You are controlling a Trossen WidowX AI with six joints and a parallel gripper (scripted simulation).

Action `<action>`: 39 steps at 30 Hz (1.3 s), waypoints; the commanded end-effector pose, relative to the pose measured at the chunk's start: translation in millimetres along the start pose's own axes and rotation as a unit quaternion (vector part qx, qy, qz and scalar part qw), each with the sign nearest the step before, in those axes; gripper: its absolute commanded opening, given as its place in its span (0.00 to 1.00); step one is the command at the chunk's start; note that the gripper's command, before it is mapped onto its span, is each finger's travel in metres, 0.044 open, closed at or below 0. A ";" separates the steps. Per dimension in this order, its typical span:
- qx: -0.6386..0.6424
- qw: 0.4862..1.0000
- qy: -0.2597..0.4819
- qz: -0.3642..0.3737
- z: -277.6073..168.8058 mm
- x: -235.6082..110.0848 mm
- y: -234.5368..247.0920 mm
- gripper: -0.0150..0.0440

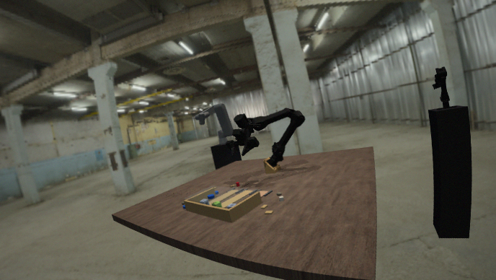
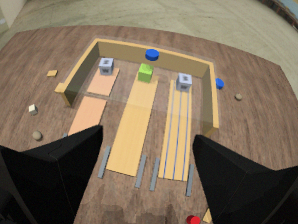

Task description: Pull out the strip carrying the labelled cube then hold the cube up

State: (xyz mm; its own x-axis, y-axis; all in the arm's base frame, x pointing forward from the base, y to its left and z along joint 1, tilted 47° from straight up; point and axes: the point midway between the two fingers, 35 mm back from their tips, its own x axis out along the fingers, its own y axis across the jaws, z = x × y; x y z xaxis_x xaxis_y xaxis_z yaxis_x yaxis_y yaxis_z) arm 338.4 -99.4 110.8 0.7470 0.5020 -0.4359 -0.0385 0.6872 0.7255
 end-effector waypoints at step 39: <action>0.045 0.905 0.422 -0.025 -68.4 119.5 -68.9 0.25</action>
State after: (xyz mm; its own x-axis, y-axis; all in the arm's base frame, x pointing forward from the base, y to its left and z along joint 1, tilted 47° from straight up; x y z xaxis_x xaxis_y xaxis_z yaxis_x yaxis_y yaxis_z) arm 385.3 -55.5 -23.7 -0.0257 0.7157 -0.6980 0.0594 0.6981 0.7136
